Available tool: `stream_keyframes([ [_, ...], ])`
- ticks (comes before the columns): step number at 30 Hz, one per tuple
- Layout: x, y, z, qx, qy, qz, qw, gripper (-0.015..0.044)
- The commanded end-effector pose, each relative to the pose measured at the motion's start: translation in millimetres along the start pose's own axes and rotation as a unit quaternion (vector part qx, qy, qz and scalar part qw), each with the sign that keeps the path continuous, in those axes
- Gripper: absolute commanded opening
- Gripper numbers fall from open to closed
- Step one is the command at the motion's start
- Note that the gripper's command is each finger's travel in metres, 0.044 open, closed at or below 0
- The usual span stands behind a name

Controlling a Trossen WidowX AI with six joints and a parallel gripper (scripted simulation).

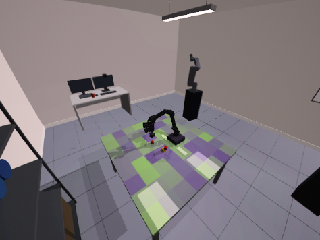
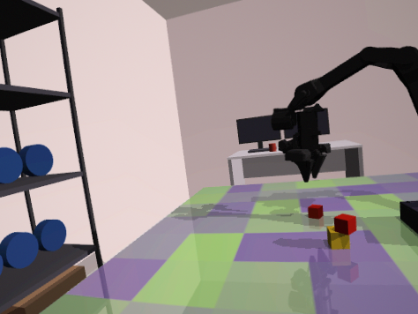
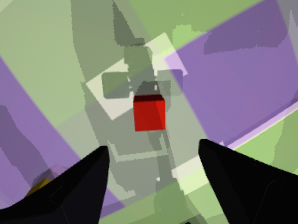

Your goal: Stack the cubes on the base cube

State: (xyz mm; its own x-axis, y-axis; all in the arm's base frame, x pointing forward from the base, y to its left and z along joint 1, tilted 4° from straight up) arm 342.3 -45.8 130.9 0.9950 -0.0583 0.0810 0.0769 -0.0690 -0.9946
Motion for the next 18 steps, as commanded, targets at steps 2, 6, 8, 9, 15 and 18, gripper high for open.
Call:
stream_keyframes([
  [2, -5.9, 43.5, -0.6, 0.0, -0.003, 0.016, 1.0, 0.0265],
  [6, -6.7, 49.1, -0.5, 0.0, -0.003, 0.017, 1.0, 0.0265],
  [8, -6.8, 52.4, -0.5, 0.0, -0.003, 0.017, 1.0, 0.0265],
  [9, -6.9, 56.6, -0.5, 0.0, -0.003, 0.017, 1.0, 0.0265],
  [15, -7.3, 64.4, -0.5, 0.0, -0.003, 0.017, 1.0, 0.0265],
  [18, -7.3, 68.2, -0.5, 0.0, -0.003, 0.017, 1.0, 0.0265],
])
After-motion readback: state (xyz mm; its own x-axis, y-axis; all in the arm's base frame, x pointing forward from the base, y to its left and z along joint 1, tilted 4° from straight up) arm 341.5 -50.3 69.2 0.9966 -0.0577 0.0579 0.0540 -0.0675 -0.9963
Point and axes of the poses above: the point midway between the two fingers, 35 mm back from their tips, its own y axis out along the fingers, its own z axis across the jaws, x = y × z, the point moved 2 cm from there along -y, back along the fingers, and after that the axes turned 15 degrees about -y, right-handed, at the moved point
